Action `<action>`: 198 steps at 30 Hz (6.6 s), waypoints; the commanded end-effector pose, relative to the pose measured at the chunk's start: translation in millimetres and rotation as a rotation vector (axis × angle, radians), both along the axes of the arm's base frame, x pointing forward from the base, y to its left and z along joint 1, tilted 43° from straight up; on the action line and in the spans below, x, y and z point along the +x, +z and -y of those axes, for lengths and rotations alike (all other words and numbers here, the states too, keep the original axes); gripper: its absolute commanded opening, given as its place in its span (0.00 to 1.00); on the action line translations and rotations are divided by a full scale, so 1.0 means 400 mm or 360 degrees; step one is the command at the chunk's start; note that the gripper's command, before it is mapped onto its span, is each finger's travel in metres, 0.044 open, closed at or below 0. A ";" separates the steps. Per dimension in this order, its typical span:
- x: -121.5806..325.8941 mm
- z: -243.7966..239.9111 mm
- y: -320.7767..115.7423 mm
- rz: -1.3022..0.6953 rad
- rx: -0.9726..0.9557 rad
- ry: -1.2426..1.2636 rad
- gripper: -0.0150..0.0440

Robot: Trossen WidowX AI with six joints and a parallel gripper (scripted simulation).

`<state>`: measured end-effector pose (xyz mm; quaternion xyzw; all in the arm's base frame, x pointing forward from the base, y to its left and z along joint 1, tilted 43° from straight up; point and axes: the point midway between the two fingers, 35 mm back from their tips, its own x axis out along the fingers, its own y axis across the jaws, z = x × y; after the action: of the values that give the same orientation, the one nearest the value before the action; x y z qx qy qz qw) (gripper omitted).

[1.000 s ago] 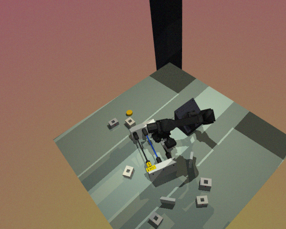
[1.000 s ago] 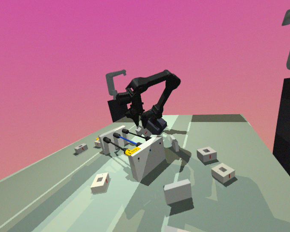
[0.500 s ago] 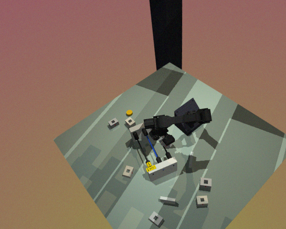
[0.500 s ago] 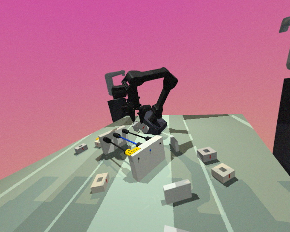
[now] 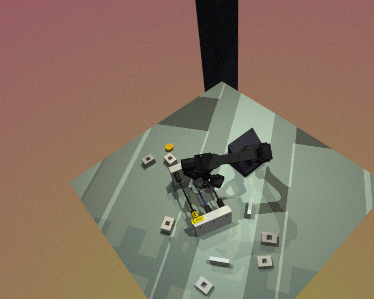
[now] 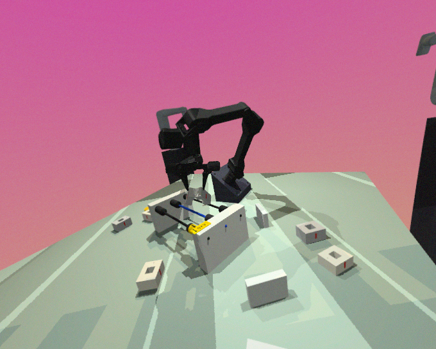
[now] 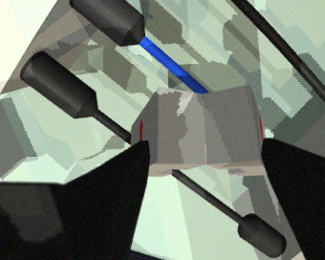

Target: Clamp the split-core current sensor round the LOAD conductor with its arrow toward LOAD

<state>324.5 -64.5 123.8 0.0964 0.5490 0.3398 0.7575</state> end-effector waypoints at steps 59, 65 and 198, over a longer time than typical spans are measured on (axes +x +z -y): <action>0.194 -0.049 -0.126 0.0945 -0.0345 0.0861 0.25; 0.194 -0.049 -0.126 0.0945 -0.0345 0.0861 0.25; 0.262 -0.164 -0.268 0.0912 -0.0299 0.0893 1.00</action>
<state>431.0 -9.0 22.3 -0.2162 0.3509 0.5044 0.7588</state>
